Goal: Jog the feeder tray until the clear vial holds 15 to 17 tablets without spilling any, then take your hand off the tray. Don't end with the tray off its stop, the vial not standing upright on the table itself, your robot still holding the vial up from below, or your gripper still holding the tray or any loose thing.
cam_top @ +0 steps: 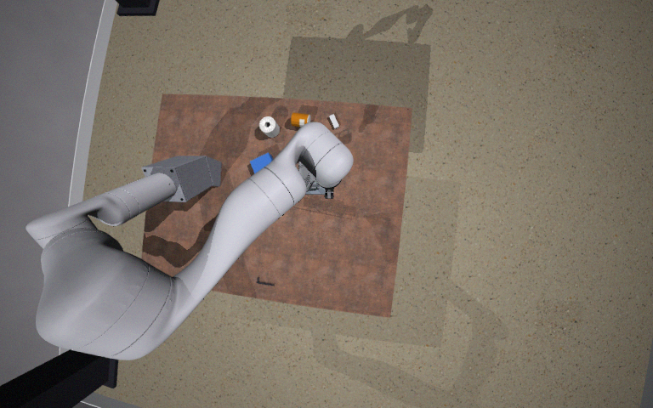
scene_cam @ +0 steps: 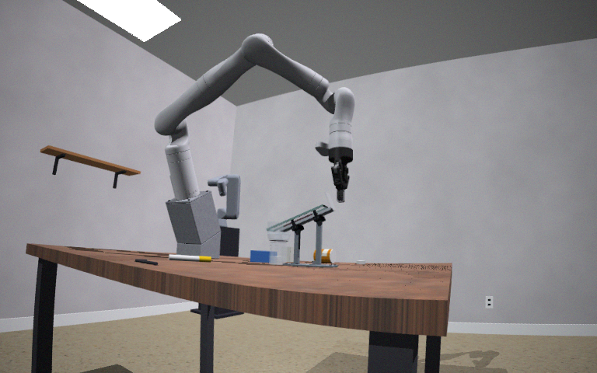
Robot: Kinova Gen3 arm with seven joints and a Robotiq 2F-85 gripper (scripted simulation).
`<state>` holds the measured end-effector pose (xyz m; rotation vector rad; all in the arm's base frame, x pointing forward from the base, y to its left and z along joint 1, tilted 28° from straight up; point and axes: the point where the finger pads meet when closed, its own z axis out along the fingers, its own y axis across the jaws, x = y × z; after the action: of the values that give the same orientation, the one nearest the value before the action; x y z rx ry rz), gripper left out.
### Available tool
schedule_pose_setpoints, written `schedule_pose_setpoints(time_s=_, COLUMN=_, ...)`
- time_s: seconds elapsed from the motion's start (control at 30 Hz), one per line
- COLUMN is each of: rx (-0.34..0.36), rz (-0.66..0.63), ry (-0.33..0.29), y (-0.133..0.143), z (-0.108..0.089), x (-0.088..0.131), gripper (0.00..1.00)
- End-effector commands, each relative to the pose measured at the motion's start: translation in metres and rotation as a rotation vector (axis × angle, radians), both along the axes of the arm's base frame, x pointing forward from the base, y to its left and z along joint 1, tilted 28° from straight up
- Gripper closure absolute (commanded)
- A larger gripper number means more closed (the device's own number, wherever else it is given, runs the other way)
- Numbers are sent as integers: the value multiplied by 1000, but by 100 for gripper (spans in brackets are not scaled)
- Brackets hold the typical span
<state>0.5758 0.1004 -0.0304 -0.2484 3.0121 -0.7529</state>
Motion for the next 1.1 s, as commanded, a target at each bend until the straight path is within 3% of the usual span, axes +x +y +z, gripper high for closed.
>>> schedule_pose_setpoints(time_s=0.0, rx=1, rz=1, ry=-2, y=1, z=1, x=0, gripper=100)
schedule_pose_setpoints(time_s=0.27, rx=1, rz=1, ry=-2, y=-7, z=-7, x=-21, gripper=100)
schedule_pose_setpoints(time_s=0.5, rx=1, rz=1, ry=-2, y=-8, z=-8, x=-24, gripper=100)
schedule_pose_setpoints(time_s=1.07, rx=1, rz=1, ry=-2, y=1, z=1, x=0, gripper=100)
